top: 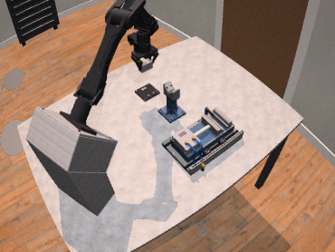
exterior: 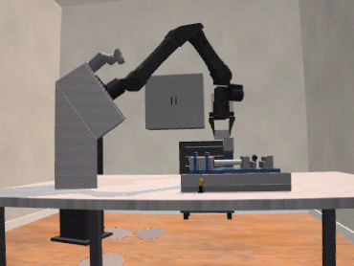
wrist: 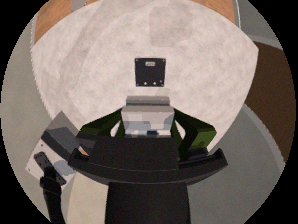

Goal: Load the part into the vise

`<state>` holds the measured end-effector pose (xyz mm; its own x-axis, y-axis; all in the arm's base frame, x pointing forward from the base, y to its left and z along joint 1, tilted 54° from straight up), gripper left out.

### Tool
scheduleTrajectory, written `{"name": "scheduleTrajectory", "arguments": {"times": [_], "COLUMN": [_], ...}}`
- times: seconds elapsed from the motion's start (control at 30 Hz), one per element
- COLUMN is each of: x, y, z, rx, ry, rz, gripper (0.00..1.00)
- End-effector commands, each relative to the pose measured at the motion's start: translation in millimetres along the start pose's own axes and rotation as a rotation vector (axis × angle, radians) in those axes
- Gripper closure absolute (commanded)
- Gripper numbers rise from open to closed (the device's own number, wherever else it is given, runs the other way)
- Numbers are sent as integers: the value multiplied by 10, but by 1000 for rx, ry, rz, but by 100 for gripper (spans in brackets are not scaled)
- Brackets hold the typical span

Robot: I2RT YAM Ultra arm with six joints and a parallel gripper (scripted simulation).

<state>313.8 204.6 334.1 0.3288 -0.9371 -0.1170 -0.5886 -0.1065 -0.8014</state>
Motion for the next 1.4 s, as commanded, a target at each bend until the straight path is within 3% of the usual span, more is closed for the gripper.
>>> {"name": "scheduleTrajectory", "arguments": {"times": [0.0, 0.37, 1.37], "x": [-32, -24, -27], "y": [-112, -96, -91], "z": [-374, -638, -709], "rx": [44, 43, 43], "ry": [-19, -19, -23], "rz": [9, 10, 8], "gripper": [100, 100, 100]}}
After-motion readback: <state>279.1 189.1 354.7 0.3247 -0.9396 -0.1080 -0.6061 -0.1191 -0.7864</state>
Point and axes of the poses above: the point where the finger pads meet when closed, its own z axis out along the fingers, its own y axis across the jaws, x = y × z, the point moved 3 cm from there along -z, back along the fingers, and after that the axes turned 13 degrees about -z, right-handed, at the moved point
